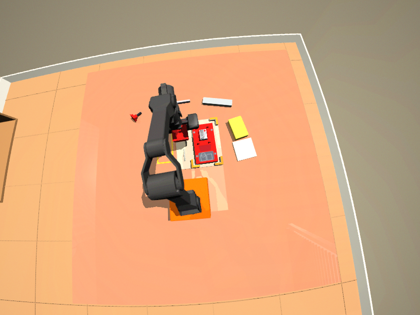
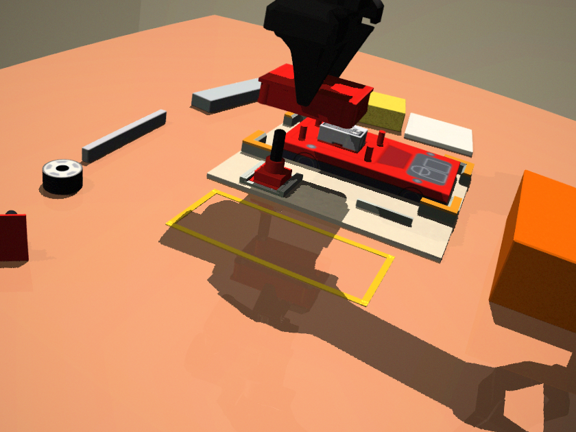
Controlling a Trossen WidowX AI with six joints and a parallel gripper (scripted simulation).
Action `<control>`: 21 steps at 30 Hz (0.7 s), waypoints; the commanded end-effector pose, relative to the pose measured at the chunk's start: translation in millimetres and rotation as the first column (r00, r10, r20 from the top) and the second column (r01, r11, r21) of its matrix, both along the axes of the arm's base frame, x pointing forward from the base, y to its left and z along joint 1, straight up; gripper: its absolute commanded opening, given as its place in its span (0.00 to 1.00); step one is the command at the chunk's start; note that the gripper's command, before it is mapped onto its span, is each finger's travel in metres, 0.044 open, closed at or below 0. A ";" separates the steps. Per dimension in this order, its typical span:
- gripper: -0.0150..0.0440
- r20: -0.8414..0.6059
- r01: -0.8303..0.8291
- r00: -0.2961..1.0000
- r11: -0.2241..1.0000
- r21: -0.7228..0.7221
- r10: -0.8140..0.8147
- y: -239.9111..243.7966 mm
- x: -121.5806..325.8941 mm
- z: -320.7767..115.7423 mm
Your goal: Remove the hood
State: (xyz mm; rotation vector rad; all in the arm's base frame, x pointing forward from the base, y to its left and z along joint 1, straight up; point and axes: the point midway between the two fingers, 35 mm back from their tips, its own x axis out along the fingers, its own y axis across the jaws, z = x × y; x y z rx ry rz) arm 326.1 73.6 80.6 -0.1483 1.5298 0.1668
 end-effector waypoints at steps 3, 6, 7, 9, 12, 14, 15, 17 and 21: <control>0.25 0.001 0.002 1.000 1.000 0.005 -0.002 29.6 -9.7 3.4; 0.25 -0.001 0.006 1.000 1.000 0.005 -0.006 43.0 -14.7 3.6; 0.25 -0.001 0.008 1.000 1.000 0.005 -0.008 47.4 -16.5 3.7; 0.25 -0.003 0.010 1.000 1.000 0.005 -0.010 56.2 -20.3 3.9; 0.25 -0.004 0.015 1.000 1.000 0.005 -0.015 69.1 -26.4 4.2; 0.25 -0.005 0.018 1.000 1.000 0.005 -0.018 77.5 -30.8 4.4; 0.25 -0.006 0.019 1.000 1.000 0.005 -0.019 81.7 -33.2 4.5; 0.25 -0.007 0.022 1.000 1.000 0.005 -0.022 89.9 -38.0 4.7; 0.25 -0.008 0.026 1.000 1.000 0.004 -0.026 99.7 -44.1 5.0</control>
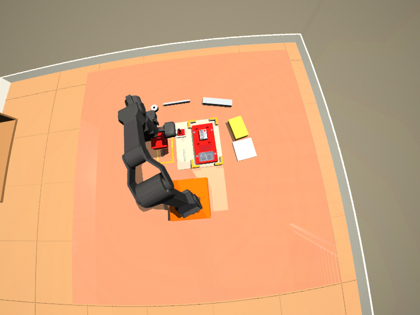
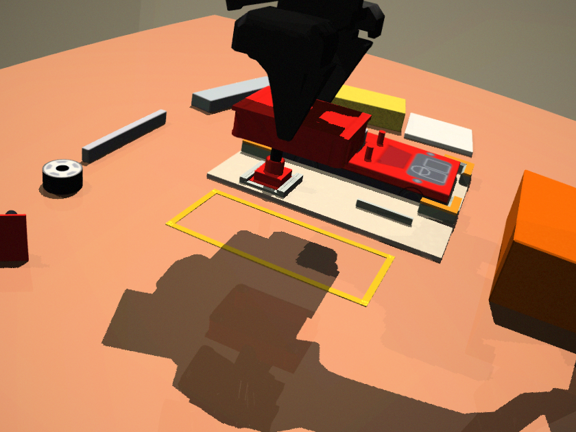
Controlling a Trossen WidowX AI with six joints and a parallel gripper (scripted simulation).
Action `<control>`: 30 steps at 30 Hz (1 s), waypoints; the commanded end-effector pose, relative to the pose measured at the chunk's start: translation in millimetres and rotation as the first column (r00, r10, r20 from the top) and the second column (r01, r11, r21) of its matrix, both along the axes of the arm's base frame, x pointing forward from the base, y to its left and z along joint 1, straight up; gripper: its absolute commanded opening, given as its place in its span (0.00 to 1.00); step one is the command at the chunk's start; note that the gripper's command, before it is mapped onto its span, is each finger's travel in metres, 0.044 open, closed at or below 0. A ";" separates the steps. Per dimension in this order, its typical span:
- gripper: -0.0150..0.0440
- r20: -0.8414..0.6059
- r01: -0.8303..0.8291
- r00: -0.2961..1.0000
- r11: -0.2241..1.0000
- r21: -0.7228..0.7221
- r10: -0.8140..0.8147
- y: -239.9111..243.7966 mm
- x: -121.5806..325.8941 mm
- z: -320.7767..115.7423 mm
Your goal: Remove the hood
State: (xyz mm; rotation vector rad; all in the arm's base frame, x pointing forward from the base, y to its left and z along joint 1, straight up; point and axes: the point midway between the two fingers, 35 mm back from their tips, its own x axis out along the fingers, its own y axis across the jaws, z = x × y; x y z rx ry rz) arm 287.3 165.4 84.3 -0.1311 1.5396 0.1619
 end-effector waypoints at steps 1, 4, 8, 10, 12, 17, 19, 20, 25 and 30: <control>0.25 0.001 0.011 1.000 1.000 -0.003 -0.011 7.8 -5.3 1.3; 0.25 0.001 0.011 1.000 1.000 -0.003 -0.011 7.9 -5.2 0.4; 0.25 0.001 0.011 1.000 1.000 -0.003 -0.011 8.2 -4.8 -2.6; 0.25 0.001 0.011 1.000 1.000 -0.003 -0.011 8.3 -4.6 -4.3; 0.25 0.001 0.011 1.000 1.000 -0.003 -0.011 8.4 -4.4 -6.1; 0.25 0.001 0.011 1.000 1.000 -0.003 -0.011 8.7 -3.9 -10.4; 0.25 0.002 0.011 1.000 1.000 -0.003 -0.011 8.8 -3.7 -12.2; 0.25 0.002 0.011 1.000 1.000 -0.003 -0.011 8.8 -3.6 -13.1; 0.25 0.002 0.011 1.000 1.000 -0.003 -0.011 9.1 -3.3 -17.4; 0.25 0.002 0.011 1.000 1.000 -0.003 -0.011 9.3 -3.0 -21.7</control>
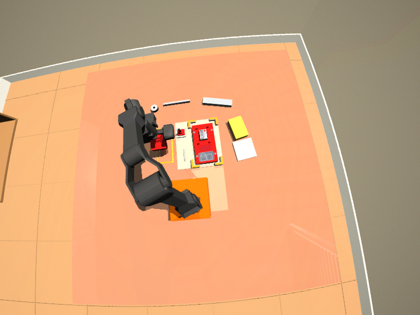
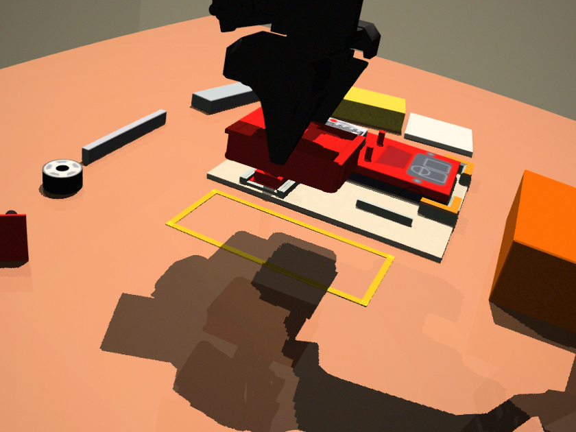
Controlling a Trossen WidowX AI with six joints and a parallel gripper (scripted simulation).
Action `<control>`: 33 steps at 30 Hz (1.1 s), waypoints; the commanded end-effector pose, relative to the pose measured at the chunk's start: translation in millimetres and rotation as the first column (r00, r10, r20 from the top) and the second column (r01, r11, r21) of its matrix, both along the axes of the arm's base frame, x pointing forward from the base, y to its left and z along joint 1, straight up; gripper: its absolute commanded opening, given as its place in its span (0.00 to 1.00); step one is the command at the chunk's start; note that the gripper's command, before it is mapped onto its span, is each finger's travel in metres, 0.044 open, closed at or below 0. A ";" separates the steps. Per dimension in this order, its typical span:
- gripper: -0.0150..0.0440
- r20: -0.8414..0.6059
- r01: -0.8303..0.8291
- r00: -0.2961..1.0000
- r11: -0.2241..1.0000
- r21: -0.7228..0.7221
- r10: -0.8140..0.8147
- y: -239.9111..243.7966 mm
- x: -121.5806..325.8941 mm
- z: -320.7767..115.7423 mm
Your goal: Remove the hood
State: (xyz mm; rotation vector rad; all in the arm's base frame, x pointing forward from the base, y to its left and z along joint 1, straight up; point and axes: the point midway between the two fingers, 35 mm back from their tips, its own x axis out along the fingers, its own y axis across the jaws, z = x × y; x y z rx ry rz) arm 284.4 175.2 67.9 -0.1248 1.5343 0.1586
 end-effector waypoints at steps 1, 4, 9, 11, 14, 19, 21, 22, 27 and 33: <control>0.25 -0.004 0.005 1.000 1.000 -0.005 -0.005 -0.5 0.0 -6.2; 0.25 -0.004 0.005 1.000 1.000 -0.005 -0.005 -0.4 0.1 -8.8; 0.25 -0.004 0.005 1.000 1.000 -0.005 -0.005 -0.2 0.3 -13.2; 0.25 -0.004 0.005 1.000 1.000 -0.005 -0.005 -0.2 0.4 -15.0; 0.25 -0.004 0.005 1.000 1.000 -0.005 -0.005 -0.1 0.5 -17.6; 0.25 -0.004 0.005 1.000 1.000 -0.005 -0.005 -0.1 0.6 -21.9; 0.25 -0.004 0.005 1.000 1.000 -0.005 -0.005 -0.1 0.6 -23.7; 0.25 -0.004 0.005 1.000 1.000 -0.005 -0.005 -0.1 0.6 -24.6; 0.25 -0.004 0.005 1.000 1.000 -0.005 -0.005 -0.1 0.6 -28.9; 0.25 -0.004 0.005 1.000 1.000 -0.005 -0.005 -0.1 0.6 -34.1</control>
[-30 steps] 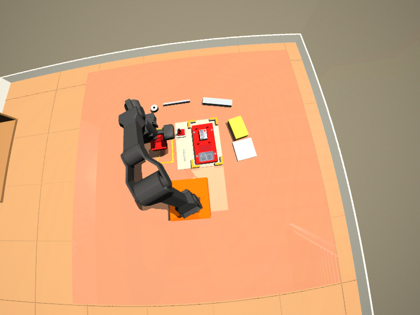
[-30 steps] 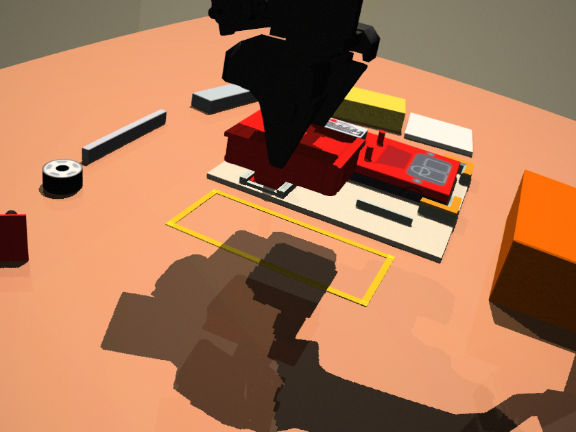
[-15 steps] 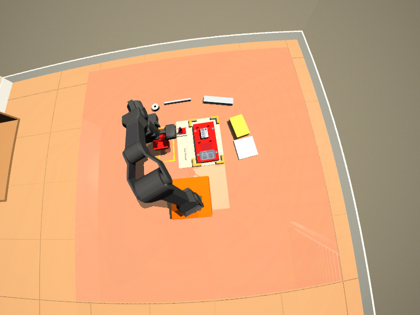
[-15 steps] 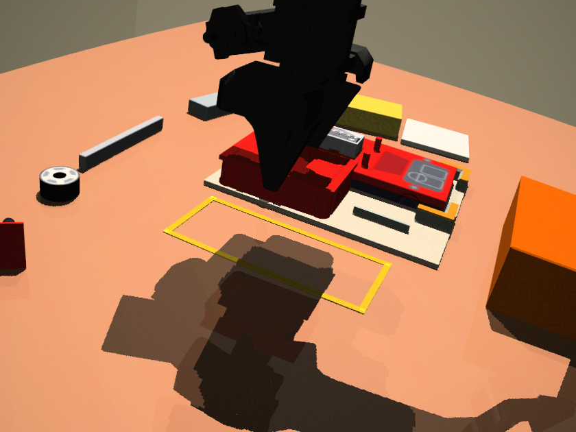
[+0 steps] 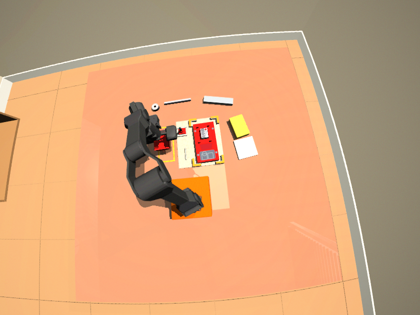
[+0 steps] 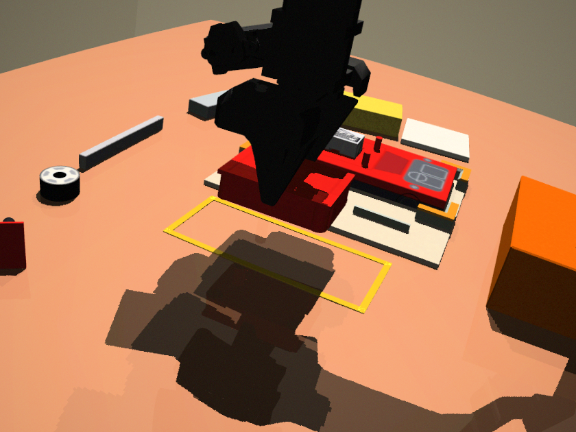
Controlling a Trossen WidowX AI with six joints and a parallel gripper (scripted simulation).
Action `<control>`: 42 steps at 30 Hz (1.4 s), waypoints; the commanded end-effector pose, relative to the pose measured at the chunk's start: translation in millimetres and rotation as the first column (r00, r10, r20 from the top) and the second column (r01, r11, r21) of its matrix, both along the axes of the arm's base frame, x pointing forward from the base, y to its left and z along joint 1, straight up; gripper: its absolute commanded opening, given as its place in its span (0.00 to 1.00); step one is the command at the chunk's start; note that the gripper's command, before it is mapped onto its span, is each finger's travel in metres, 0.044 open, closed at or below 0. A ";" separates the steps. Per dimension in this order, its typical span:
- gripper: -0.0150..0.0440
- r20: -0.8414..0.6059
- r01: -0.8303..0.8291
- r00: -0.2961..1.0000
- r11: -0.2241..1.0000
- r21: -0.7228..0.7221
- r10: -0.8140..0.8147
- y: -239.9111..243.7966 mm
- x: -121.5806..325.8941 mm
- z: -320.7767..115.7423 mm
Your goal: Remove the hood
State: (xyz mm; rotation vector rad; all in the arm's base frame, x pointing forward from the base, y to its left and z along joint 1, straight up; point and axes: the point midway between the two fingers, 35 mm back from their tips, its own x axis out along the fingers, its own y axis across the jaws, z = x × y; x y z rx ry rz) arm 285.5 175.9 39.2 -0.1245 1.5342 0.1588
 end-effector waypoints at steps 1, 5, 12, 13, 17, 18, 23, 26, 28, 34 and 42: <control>0.25 -0.004 0.005 1.000 1.000 -0.006 -0.005 -0.8 -0.6 -6.2; 0.25 -0.004 0.005 1.000 1.000 -0.006 -0.005 -0.9 -0.7 -9.7; 0.25 -0.004 0.005 1.000 1.000 -0.006 -0.005 -1.1 -0.9 -15.7; 0.25 -0.004 0.005 1.000 1.000 -0.006 -0.005 -1.1 -1.0 -16.5; 0.25 -0.004 0.005 1.000 1.000 -0.006 -0.005 -1.2 -1.2 -20.0; 0.25 -0.004 0.005 1.000 1.000 -0.006 -0.005 -1.3 -1.2 -20.8; 0.25 -0.004 0.005 1.000 1.000 -0.006 -0.005 -1.5 -1.6 -25.1; 0.25 -0.004 0.005 1.000 1.000 -0.006 -0.005 -1.6 -1.8 -27.6; 0.25 -0.004 0.005 1.000 1.000 -0.006 -0.005 -1.7 -2.0 -29.3; 0.25 -0.004 0.005 1.000 1.000 -0.006 -0.005 -1.8 -2.1 -31.3; 0.25 -0.004 0.005 1.000 1.000 -0.006 -0.005 -1.8 -2.0 -33.5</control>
